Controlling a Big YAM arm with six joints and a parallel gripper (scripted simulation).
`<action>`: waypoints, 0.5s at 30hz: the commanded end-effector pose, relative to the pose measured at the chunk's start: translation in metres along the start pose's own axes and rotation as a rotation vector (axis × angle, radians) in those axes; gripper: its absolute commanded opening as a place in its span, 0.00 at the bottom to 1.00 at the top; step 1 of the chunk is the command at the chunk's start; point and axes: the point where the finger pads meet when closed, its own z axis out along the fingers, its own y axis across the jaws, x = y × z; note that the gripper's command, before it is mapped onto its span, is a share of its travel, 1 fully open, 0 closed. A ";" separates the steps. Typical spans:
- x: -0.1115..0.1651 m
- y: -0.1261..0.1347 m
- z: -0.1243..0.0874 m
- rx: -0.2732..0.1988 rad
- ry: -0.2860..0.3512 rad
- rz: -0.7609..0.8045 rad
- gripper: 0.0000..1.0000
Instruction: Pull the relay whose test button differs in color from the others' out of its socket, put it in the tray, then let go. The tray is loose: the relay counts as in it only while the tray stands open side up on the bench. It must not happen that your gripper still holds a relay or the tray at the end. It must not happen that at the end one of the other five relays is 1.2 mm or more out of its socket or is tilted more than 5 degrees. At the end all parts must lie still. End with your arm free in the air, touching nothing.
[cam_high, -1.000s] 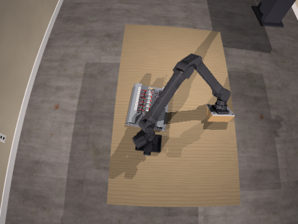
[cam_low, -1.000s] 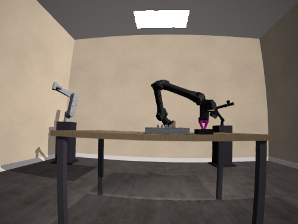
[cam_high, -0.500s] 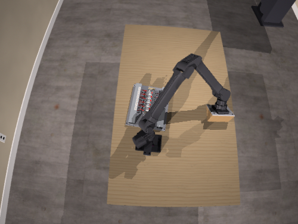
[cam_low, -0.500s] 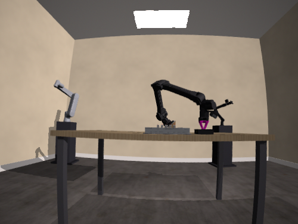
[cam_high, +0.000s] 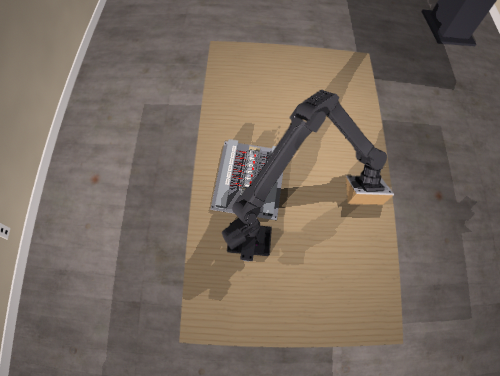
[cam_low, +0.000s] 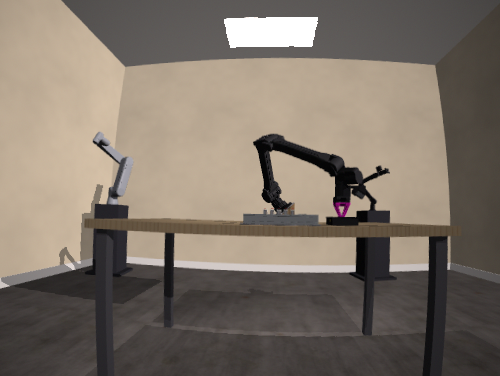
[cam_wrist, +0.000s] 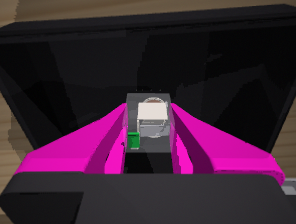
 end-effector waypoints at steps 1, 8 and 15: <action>-0.002 -0.008 -0.001 0.010 -0.011 0.010 0.00; 0.000 -0.009 0.004 0.007 -0.010 0.009 0.00; -0.001 -0.008 0.004 0.007 -0.009 0.008 0.00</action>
